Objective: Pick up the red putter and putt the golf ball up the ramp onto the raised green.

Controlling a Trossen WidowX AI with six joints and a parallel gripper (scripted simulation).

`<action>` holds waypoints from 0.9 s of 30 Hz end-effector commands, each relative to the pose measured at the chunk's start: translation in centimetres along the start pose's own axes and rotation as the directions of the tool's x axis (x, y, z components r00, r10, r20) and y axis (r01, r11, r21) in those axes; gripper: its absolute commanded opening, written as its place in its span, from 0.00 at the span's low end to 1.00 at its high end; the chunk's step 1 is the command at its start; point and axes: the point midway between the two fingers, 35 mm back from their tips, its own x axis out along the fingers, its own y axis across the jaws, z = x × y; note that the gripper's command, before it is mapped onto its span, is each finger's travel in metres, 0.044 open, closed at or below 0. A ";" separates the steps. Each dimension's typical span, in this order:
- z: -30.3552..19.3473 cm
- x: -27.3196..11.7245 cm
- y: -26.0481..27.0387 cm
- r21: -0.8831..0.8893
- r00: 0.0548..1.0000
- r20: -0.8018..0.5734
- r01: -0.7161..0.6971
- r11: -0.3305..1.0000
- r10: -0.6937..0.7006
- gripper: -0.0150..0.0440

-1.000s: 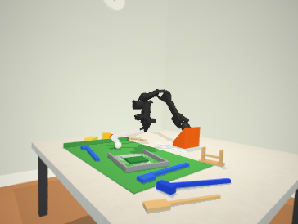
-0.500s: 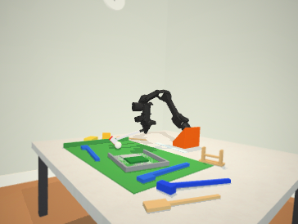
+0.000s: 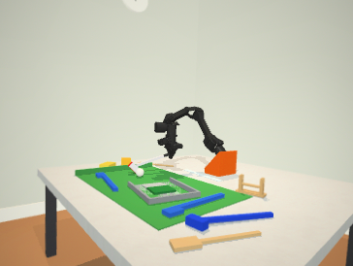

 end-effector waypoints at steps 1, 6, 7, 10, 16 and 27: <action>0.1 -0.1 -0.8 0.004 1.000 0.009 0.000 1.000 0.000 0.25; 0.0 0.0 -0.5 0.003 1.000 0.001 0.002 1.000 -0.002 0.25; 0.1 0.0 -0.3 0.003 1.000 0.001 0.001 1.000 -0.001 0.25; 0.7 0.1 3.0 0.003 1.000 0.002 -0.013 1.000 0.013 0.25; 0.4 -0.1 11.3 0.003 1.000 0.004 -0.013 1.000 0.013 0.25; 0.1 -1.4 13.2 0.003 1.000 0.007 -0.009 1.000 0.009 0.25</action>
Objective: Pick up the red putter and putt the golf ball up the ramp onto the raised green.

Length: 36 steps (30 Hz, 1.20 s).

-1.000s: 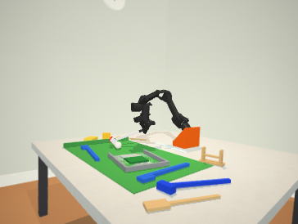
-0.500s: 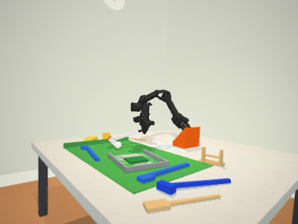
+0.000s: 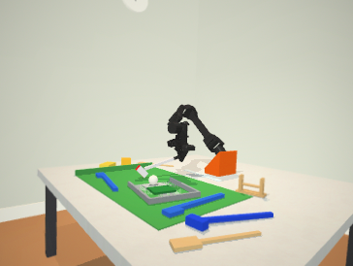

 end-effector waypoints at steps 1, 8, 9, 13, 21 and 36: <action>0.1 -1.4 0.5 0.002 1.000 0.006 -0.003 1.000 0.003 0.25; 0.0 -5.3 0.4 0.002 1.000 0.005 -0.003 1.000 0.003 0.25; 0.0 -5.5 0.4 0.002 1.000 0.005 -0.002 1.000 0.002 0.25; 0.1 -4.7 0.4 -0.001 1.000 0.006 -0.003 1.000 0.003 0.25; 0.1 -4.7 0.4 -0.001 1.000 0.006 -0.003 1.000 0.003 0.25; 0.1 -4.7 0.4 -0.001 1.000 0.006 -0.003 1.000 0.003 0.25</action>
